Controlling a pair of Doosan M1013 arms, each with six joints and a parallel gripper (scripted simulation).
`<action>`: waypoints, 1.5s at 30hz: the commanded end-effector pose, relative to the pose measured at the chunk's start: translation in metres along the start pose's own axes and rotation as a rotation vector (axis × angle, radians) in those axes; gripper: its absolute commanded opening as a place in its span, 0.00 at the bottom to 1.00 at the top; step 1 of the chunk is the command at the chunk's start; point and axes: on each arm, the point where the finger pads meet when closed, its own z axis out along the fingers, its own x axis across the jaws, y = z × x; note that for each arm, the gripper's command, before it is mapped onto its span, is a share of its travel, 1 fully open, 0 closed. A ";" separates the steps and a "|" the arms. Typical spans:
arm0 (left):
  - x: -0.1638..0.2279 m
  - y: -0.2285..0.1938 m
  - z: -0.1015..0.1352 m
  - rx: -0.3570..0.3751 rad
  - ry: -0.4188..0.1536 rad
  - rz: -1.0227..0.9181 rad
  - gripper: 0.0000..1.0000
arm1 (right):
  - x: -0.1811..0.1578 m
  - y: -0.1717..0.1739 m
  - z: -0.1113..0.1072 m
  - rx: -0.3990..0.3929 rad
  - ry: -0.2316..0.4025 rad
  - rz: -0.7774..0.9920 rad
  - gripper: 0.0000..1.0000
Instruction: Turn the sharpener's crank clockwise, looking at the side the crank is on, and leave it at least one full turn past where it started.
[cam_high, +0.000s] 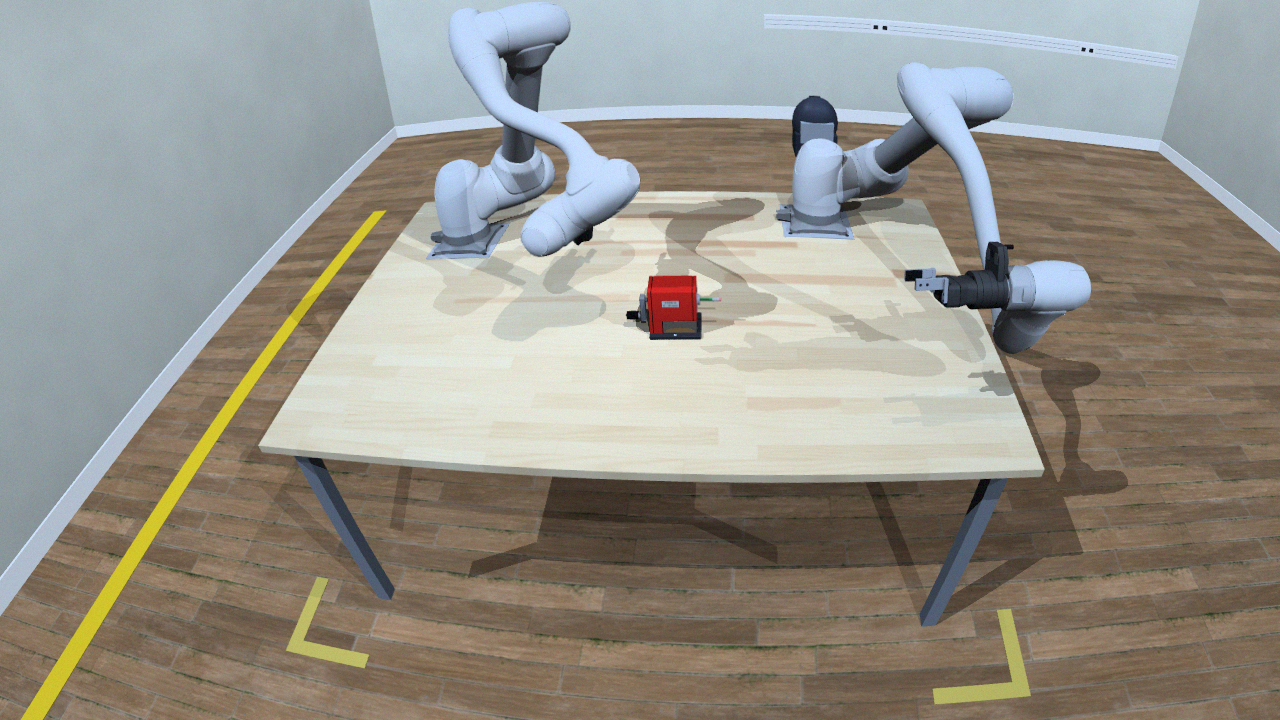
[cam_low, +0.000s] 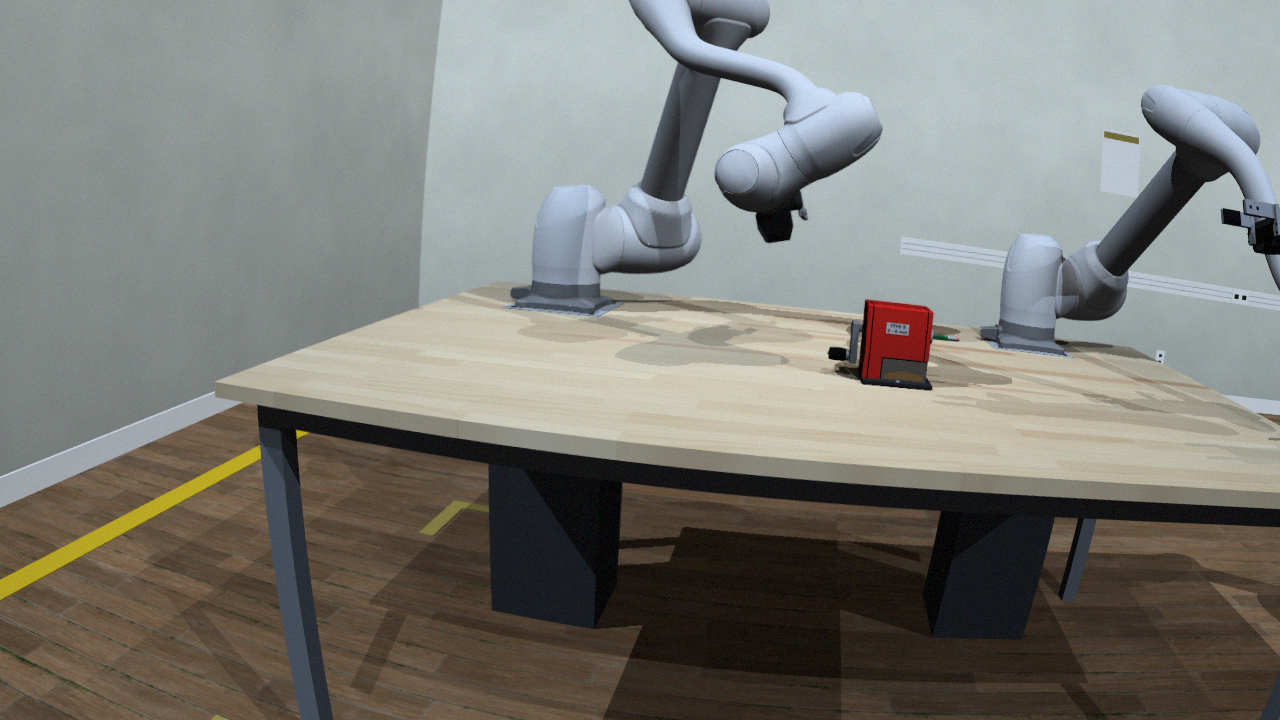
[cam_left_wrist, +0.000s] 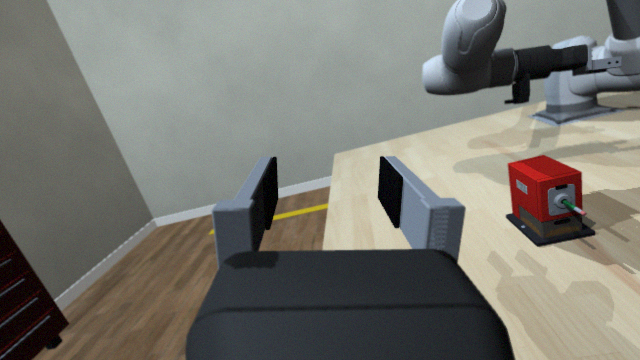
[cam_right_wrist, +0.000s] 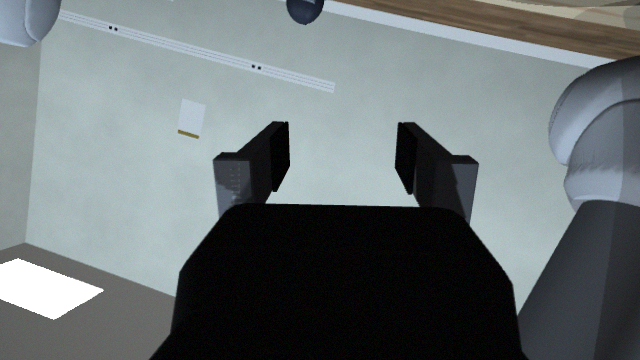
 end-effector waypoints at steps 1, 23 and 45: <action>0.000 -0.002 0.000 0.000 0.000 0.002 1.00 | 0.000 0.001 0.000 0.001 0.000 -0.002 1.00; 0.005 -0.003 -0.010 -0.017 -0.004 0.007 1.00 | 0.000 0.001 0.000 0.001 0.000 -0.002 1.00; 0.031 -0.008 -0.060 -0.096 -0.023 0.027 1.00 | 0.000 0.001 0.000 0.001 0.000 -0.002 1.00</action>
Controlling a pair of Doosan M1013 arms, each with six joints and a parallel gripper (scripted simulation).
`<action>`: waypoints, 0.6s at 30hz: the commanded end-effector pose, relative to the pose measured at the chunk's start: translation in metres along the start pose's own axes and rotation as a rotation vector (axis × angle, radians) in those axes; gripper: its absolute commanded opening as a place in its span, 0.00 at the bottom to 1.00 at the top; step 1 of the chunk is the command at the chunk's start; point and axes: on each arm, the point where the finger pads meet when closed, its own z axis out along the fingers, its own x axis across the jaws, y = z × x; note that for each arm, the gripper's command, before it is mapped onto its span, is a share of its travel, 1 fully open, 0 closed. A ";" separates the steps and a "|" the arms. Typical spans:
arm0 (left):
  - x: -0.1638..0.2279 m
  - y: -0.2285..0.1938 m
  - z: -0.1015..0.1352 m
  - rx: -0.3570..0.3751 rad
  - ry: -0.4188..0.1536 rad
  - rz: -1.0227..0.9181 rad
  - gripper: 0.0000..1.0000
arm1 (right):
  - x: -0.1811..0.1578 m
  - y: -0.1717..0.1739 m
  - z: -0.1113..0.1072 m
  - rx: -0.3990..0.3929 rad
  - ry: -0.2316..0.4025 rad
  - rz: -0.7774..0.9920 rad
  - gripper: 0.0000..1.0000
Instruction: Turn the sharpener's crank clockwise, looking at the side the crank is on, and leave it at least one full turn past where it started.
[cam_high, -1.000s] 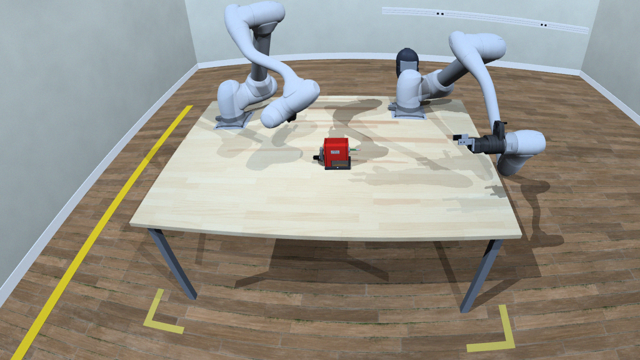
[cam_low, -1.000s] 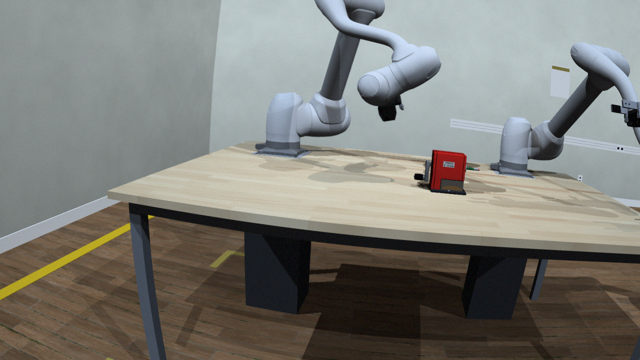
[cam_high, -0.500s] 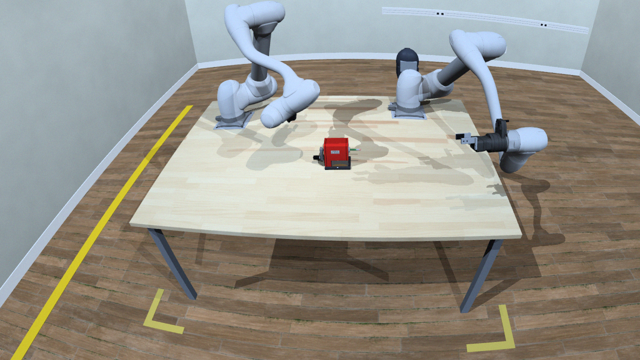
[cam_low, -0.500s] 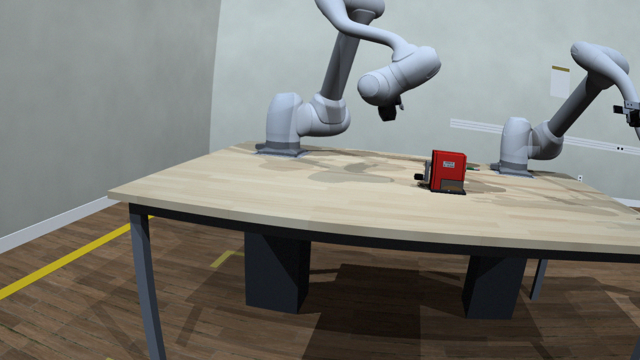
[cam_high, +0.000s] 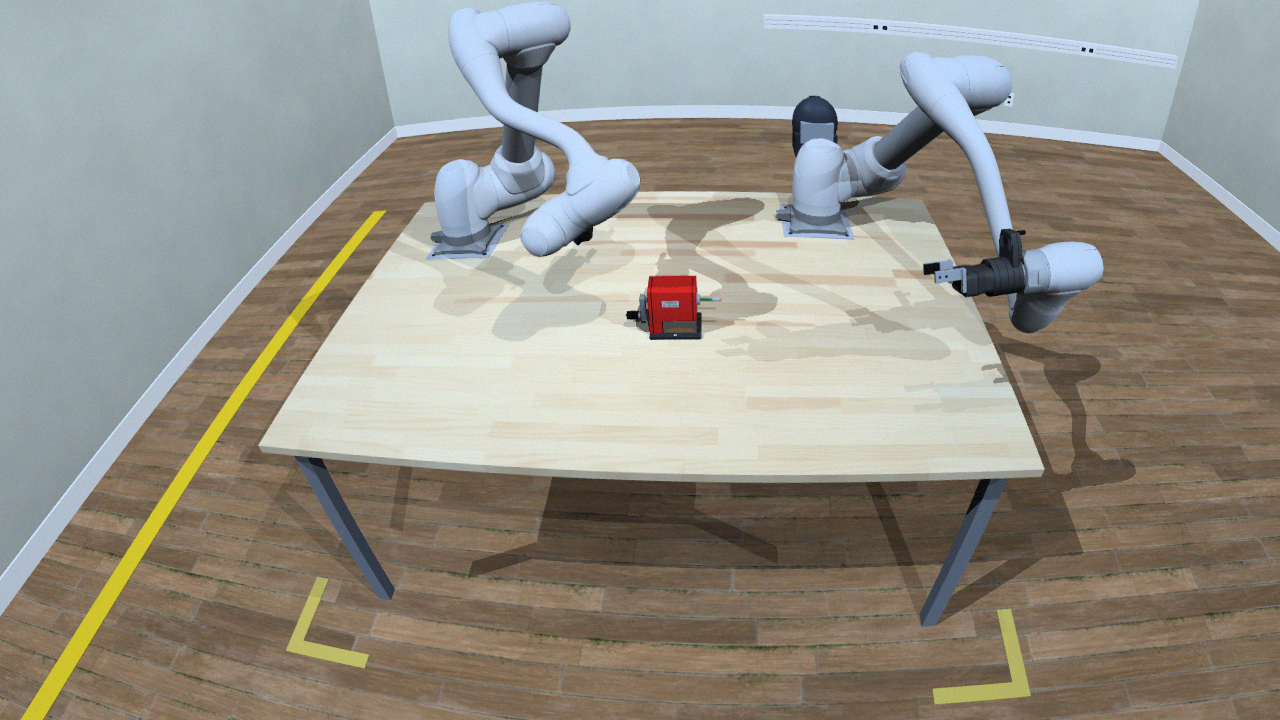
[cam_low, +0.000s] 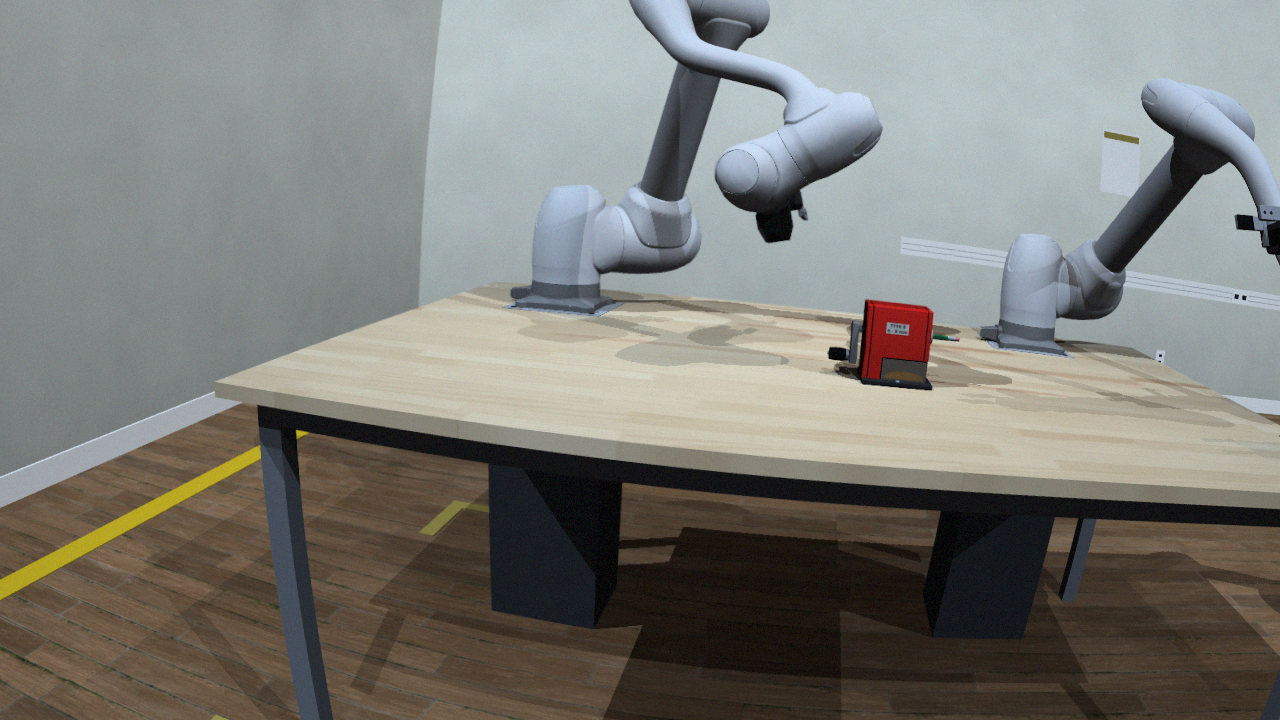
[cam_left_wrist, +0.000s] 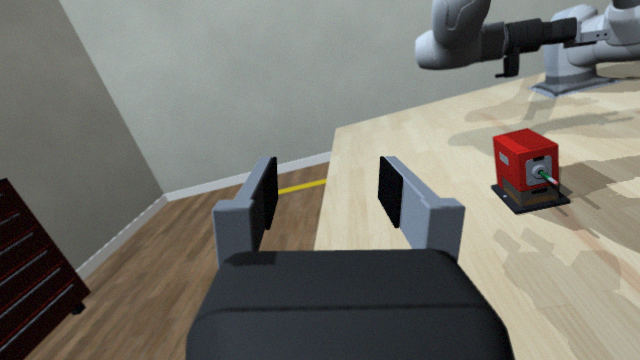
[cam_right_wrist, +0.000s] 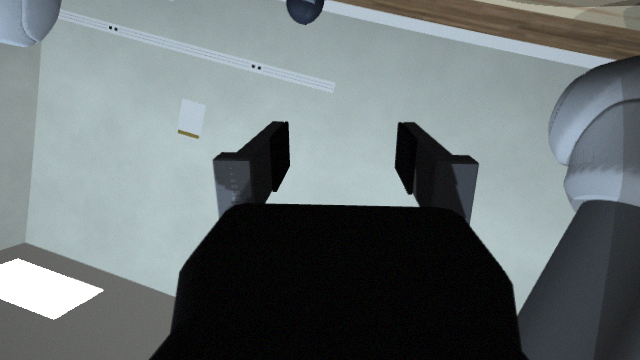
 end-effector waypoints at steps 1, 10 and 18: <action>0.007 -0.002 -0.014 -0.022 -0.005 0.008 1.00 | 0.000 0.001 0.000 0.001 0.000 -0.002 1.00; 0.025 -0.003 -0.043 -0.071 -0.015 0.018 1.00 | 0.000 0.001 0.000 0.001 0.000 -0.002 1.00; 0.053 -0.006 -0.084 -0.138 -0.026 0.031 1.00 | 0.000 0.001 0.000 0.001 0.000 -0.002 1.00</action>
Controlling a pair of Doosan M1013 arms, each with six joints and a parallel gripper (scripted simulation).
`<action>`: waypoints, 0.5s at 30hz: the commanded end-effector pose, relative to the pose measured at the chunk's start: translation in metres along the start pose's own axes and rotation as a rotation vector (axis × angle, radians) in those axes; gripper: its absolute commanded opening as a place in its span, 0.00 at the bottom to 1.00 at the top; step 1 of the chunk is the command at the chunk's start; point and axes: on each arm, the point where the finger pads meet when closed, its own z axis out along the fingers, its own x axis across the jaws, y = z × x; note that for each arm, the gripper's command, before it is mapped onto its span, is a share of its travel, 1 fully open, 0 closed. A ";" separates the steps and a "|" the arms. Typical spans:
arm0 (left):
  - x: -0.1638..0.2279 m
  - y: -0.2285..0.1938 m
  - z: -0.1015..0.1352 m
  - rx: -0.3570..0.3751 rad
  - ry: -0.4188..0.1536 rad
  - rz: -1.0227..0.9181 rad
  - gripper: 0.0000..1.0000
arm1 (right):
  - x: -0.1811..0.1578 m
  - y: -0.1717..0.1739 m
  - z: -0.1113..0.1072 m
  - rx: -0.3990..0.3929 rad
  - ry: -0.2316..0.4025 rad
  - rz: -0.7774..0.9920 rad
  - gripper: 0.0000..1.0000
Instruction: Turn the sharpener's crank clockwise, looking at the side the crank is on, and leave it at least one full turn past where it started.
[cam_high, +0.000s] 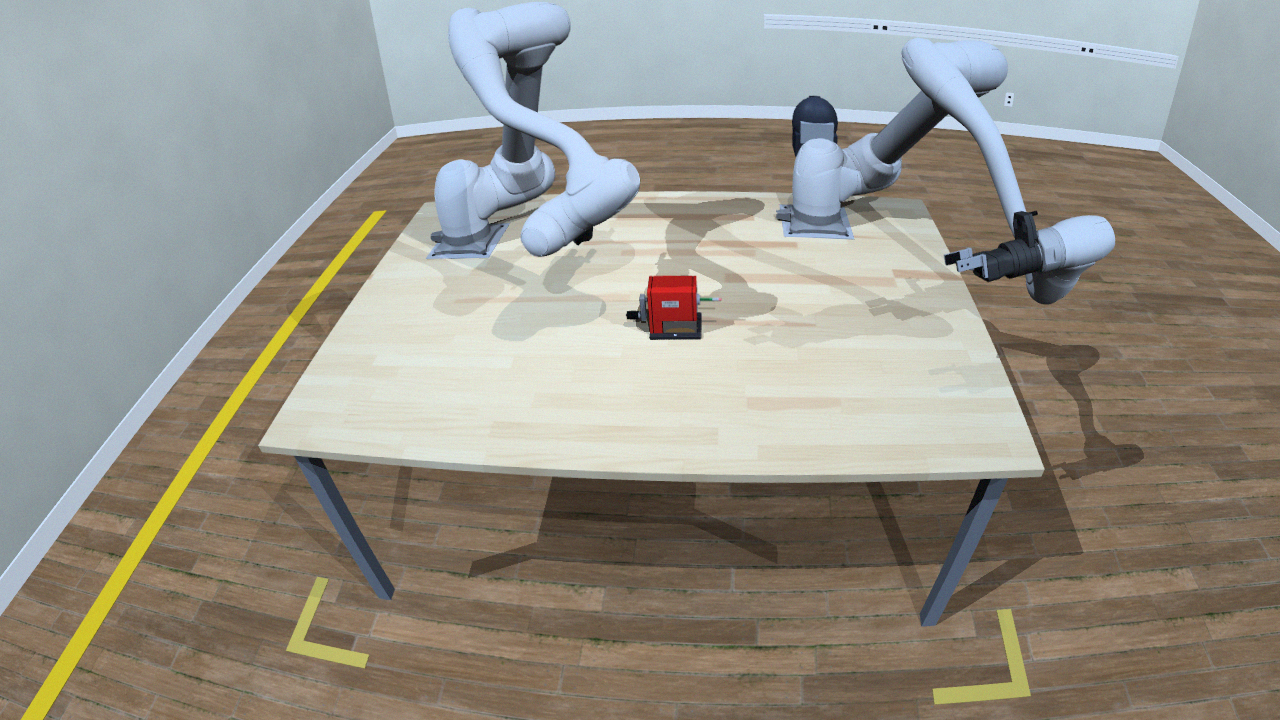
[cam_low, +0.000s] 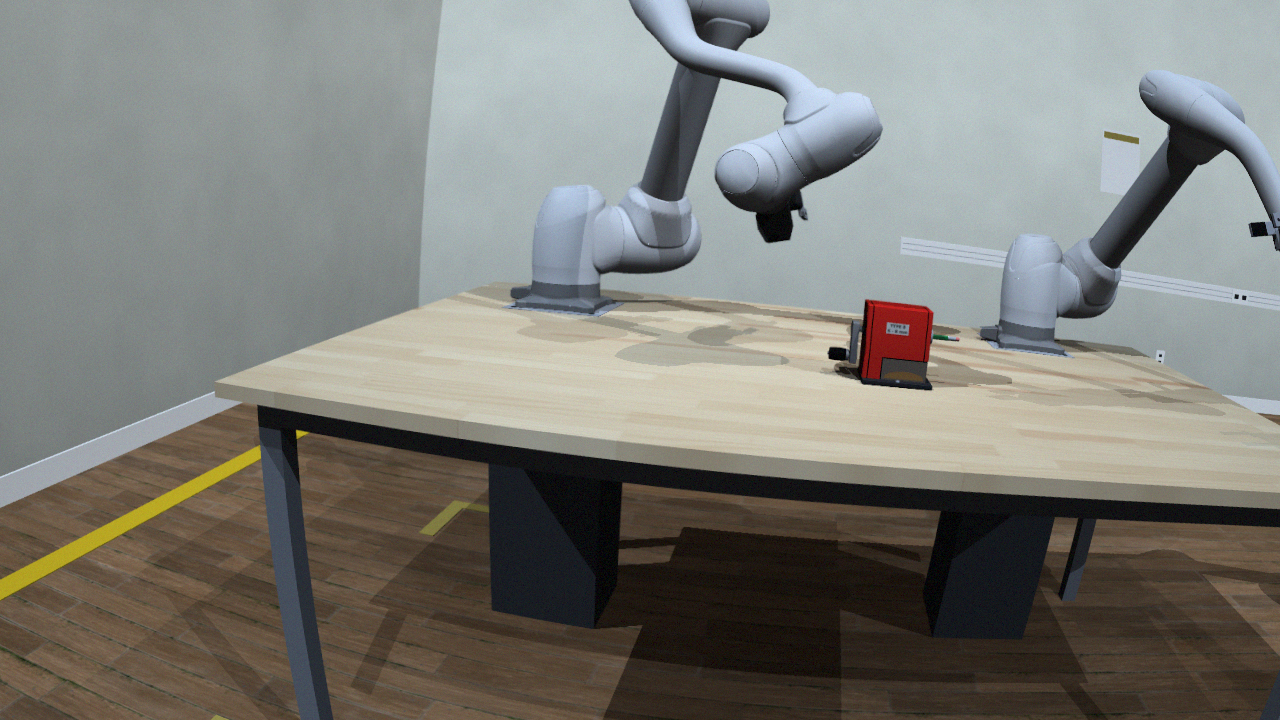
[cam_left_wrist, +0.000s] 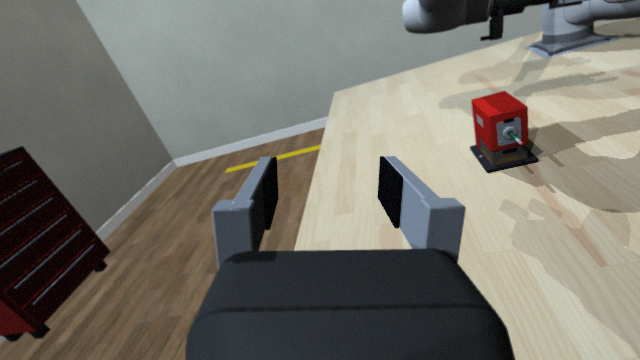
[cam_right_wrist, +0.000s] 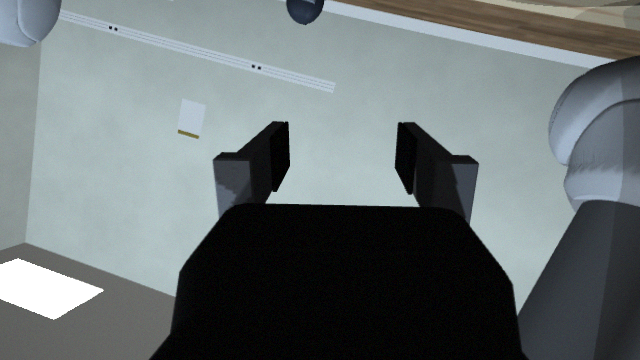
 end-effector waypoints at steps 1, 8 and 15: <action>0.014 -0.001 -0.022 -0.036 -0.006 0.009 1.00 | 0.000 0.001 0.000 0.001 0.000 -0.002 1.00; 0.036 0.000 -0.050 -0.085 -0.012 0.016 1.00 | 0.000 0.001 0.000 0.001 0.000 -0.002 1.00; 0.073 0.000 -0.092 -0.160 -0.018 0.025 1.00 | 0.000 0.001 0.000 0.001 0.000 -0.002 1.00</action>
